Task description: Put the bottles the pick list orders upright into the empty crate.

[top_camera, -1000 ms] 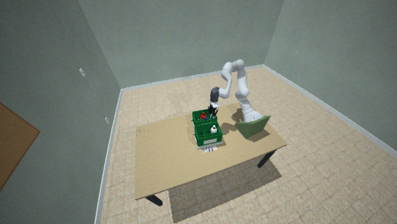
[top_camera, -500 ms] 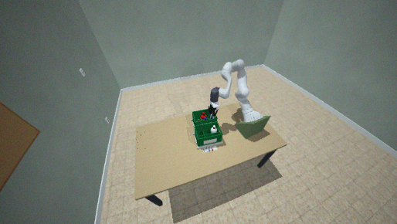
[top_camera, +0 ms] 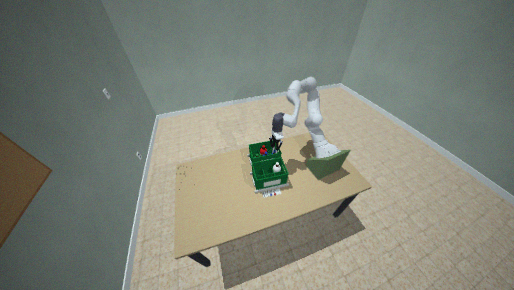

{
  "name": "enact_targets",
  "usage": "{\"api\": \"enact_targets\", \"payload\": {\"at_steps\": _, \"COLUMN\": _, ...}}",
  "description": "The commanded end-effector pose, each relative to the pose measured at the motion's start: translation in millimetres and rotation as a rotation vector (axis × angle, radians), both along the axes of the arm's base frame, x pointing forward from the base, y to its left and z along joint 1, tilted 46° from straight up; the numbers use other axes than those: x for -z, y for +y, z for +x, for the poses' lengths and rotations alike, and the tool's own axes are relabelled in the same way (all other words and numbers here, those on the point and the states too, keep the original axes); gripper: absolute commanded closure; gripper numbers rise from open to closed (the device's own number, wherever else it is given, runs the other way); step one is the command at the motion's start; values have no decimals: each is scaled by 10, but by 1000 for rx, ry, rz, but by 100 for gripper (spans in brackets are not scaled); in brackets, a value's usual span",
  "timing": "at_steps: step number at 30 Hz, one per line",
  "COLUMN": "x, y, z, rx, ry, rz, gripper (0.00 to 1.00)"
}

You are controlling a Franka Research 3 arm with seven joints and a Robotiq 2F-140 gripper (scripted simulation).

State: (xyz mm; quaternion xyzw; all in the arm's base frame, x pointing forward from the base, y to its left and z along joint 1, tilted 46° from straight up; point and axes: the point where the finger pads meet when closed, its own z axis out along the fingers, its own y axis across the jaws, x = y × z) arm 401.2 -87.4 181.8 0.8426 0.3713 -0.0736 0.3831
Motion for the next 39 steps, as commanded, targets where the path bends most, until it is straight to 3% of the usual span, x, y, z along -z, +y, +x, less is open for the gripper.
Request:
{"api": "enact_targets", "payload": {"at_steps": 1, "x": -51, "y": 63, "z": -3, "rx": -3, "ry": -3, "rz": 0, "gripper": 100}}
{"api": "enact_targets", "payload": {"at_steps": 39, "x": -445, "y": 460, "z": -96, "rx": -3, "ry": -3, "rz": 0, "gripper": 100}}
